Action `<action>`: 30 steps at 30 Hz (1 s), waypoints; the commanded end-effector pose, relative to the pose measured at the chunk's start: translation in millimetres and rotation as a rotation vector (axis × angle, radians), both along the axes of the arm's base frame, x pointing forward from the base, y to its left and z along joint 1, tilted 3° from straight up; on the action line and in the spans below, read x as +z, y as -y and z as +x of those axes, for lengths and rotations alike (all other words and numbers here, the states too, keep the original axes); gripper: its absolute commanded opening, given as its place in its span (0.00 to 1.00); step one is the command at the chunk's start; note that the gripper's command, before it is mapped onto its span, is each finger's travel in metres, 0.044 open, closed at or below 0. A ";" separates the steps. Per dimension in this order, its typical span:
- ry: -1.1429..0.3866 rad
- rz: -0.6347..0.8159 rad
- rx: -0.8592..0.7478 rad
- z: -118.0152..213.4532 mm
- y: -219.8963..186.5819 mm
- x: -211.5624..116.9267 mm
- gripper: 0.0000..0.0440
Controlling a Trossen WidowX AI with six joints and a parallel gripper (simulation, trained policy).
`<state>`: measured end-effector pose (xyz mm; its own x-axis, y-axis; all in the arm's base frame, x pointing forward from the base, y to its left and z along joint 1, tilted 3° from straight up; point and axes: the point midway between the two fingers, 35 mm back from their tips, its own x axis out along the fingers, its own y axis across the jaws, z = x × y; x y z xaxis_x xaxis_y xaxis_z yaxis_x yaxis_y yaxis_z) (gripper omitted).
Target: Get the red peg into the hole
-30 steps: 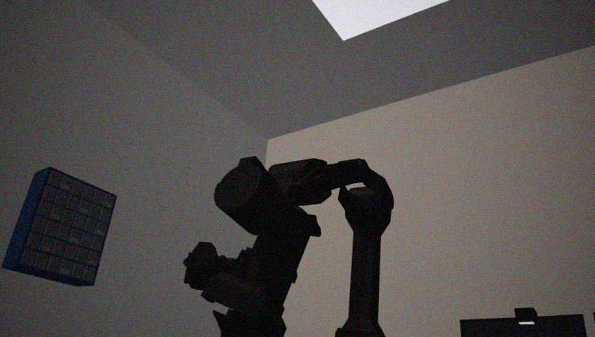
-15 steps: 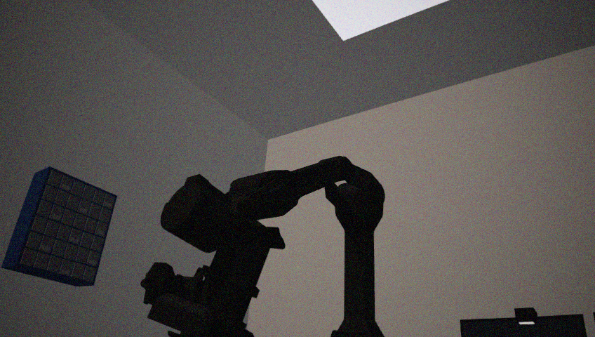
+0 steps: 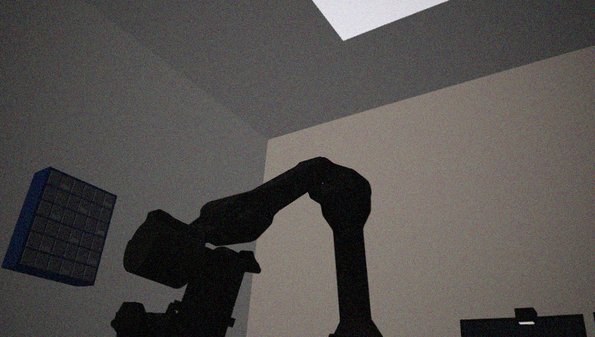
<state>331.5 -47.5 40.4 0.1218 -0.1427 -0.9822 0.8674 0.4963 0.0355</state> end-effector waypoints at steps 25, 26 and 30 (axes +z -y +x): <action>0.168 -0.090 -0.013 68.9 55.7 26.5 1.00; 0.168 -0.090 -0.013 68.9 55.7 26.5 1.00; 0.168 -0.090 -0.013 68.9 55.8 26.5 1.00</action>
<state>351.6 -68.6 48.1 0.0960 -0.1400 -0.9855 0.8215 0.5702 -0.0010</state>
